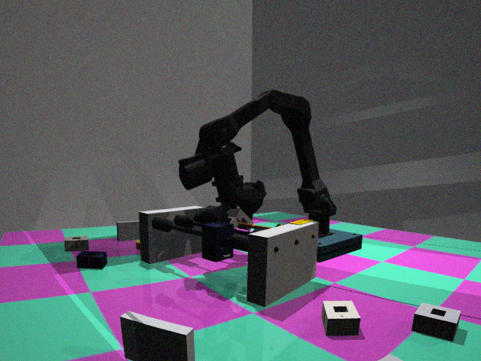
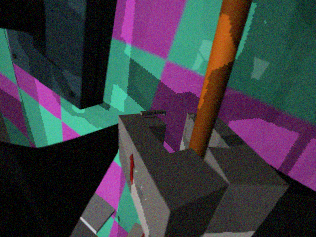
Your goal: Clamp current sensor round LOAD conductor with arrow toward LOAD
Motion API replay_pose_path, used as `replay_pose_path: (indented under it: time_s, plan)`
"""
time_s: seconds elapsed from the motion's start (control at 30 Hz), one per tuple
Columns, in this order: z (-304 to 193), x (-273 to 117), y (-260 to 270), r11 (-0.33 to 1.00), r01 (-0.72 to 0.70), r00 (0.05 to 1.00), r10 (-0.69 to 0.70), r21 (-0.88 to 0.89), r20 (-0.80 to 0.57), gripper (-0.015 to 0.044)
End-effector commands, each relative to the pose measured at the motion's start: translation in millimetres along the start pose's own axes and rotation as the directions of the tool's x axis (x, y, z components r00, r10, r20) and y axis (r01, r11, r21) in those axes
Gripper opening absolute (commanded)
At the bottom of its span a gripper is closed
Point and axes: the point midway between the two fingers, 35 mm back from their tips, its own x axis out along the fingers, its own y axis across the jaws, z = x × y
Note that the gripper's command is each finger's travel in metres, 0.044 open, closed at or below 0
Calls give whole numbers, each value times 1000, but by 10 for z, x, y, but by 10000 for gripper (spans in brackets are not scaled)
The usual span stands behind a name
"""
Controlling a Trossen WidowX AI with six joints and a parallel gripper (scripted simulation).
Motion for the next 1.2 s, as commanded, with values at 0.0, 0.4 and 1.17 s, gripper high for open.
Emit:
replay_pose_path:
  time_s: [0.0,0.4,1.17]
  plan:
    - [-2,-1,37,1000,-16,1000,16,0,0,0]
    - [-2,-1,37,1000,-16,1000,16,0,0,0]
    - [-2,-110,39,963,269,963,-269,3,2,0]
